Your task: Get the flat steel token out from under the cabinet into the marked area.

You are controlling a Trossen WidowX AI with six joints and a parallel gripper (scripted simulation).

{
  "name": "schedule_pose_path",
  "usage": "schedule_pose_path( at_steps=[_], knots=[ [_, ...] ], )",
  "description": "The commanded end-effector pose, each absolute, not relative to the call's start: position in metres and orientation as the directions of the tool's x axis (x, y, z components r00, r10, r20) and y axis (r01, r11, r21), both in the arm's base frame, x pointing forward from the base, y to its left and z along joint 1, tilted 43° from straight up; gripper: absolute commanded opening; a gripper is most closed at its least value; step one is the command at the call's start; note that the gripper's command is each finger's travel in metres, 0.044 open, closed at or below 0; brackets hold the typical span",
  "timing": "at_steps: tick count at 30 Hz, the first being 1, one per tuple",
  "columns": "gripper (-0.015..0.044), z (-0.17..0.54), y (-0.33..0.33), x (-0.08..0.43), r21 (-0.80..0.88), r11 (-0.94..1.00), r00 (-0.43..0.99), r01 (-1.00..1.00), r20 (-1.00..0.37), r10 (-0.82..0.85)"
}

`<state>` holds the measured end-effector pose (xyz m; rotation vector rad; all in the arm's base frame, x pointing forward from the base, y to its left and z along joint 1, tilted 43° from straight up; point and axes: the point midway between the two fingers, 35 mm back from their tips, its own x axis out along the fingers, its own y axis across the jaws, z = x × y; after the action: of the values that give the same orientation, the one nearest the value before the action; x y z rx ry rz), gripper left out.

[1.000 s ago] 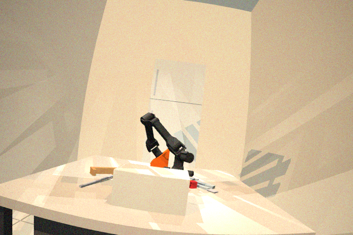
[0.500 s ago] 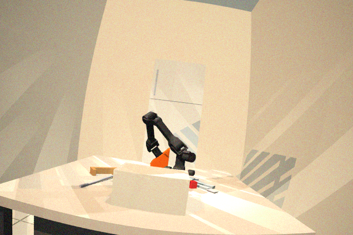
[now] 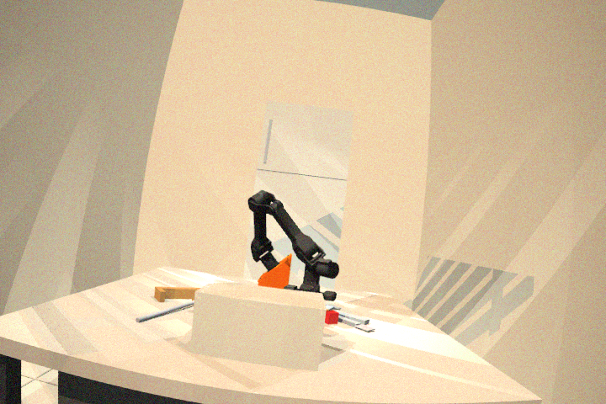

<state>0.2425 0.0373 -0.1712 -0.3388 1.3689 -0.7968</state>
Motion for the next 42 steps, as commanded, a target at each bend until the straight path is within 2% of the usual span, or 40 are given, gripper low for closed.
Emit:
schedule_pose_path(
  at_steps=[1,8,9,14,17,32,37,42],
  knots=[
    [0.0000,-0.1710,0.0374,0.2426,-0.645,0.700,-0.003,0.306,-0.736,-0.677],
    [0.0184,-0.1712,0.0373,0.2425,-0.645,0.700,-0.003,0.306,-0.736,-0.677],
    [0.0200,-0.1712,0.0373,0.2425,-0.645,0.700,-0.003,0.306,-0.736,-0.677],
    [0.0200,-0.1712,0.0373,0.2426,-0.645,0.700,-0.003,0.306,-0.736,-0.677],
    [0.0270,-0.1712,0.0373,0.2426,-0.648,0.698,-0.006,0.306,-0.734,-0.679],
    [0.0270,-0.1729,0.0360,0.2421,-0.648,0.698,-0.006,0.305,-0.734,-0.679],
    [0.0139,-0.1713,0.0376,0.2424,-0.648,0.699,-0.005,0.302,-0.735,-0.679],
    [0.0105,-0.1713,0.0376,0.2424,-0.648,0.699,-0.005,0.302,-0.735,-0.679]
  ],
)
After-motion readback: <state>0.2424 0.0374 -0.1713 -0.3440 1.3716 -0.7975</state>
